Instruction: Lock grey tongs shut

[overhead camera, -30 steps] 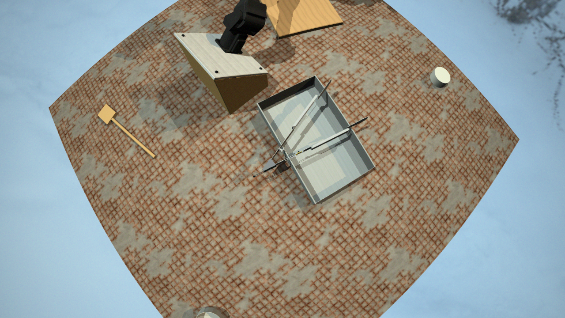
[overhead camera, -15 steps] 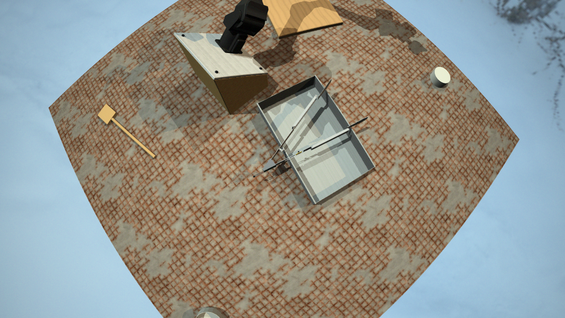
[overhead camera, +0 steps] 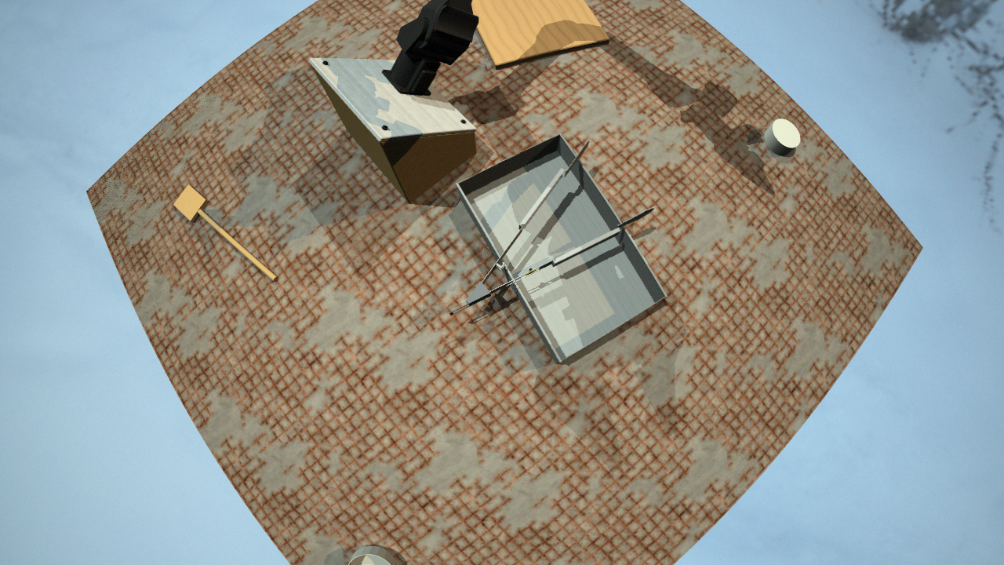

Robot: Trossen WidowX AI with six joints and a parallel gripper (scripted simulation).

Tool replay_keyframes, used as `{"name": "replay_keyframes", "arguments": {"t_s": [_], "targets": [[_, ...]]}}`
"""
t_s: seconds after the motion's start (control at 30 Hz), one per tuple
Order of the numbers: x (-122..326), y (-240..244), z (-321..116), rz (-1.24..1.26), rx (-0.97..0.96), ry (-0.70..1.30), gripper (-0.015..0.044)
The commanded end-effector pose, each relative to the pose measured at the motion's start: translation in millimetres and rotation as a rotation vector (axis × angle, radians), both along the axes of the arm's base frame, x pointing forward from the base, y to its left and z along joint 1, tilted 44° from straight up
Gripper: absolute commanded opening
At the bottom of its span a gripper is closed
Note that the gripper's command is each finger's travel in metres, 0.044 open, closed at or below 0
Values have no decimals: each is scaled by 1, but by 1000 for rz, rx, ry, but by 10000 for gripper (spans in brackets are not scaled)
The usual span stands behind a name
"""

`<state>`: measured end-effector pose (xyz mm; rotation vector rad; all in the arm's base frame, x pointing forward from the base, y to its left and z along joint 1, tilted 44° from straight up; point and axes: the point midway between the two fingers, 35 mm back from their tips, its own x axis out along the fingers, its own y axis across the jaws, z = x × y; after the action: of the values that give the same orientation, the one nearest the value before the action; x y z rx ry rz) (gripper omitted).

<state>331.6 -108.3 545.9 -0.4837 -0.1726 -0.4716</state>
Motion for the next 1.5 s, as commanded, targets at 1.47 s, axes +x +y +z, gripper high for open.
{"name": "replay_keyframes", "arguments": {"t_s": [1.47], "targets": [[0, 86, -529, -811, 2400, 1335, 440]]}}
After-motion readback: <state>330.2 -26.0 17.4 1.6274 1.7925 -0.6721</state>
